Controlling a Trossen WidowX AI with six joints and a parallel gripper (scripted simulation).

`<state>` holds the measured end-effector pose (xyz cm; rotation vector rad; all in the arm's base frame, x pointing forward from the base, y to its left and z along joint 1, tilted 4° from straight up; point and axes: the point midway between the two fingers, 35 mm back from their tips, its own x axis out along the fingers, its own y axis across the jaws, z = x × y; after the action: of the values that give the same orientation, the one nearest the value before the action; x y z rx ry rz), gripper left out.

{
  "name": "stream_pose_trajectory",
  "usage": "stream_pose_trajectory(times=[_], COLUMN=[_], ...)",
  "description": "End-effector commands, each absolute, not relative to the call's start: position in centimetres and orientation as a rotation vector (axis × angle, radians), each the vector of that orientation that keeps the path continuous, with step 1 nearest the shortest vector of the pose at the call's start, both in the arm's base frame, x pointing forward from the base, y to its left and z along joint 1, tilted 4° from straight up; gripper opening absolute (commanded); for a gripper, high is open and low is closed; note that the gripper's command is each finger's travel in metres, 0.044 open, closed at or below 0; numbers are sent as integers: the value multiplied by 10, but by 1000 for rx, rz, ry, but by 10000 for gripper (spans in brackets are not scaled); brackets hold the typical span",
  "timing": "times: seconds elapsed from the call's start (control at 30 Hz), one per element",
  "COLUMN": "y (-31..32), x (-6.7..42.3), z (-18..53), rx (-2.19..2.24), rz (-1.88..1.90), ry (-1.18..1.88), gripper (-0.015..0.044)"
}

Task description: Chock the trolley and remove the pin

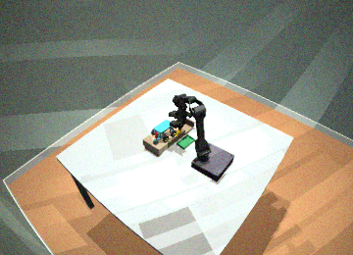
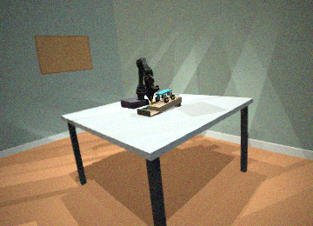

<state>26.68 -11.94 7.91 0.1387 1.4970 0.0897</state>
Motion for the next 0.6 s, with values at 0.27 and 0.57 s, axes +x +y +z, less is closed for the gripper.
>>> stream_pose_trajectory(times=[0.27, 0.57], y=[-119, -123], x=[267, 264], z=[79, 102], rx=[139, 143], rz=[91, 97], ry=[1498, 1493], gripper=[184, 190])
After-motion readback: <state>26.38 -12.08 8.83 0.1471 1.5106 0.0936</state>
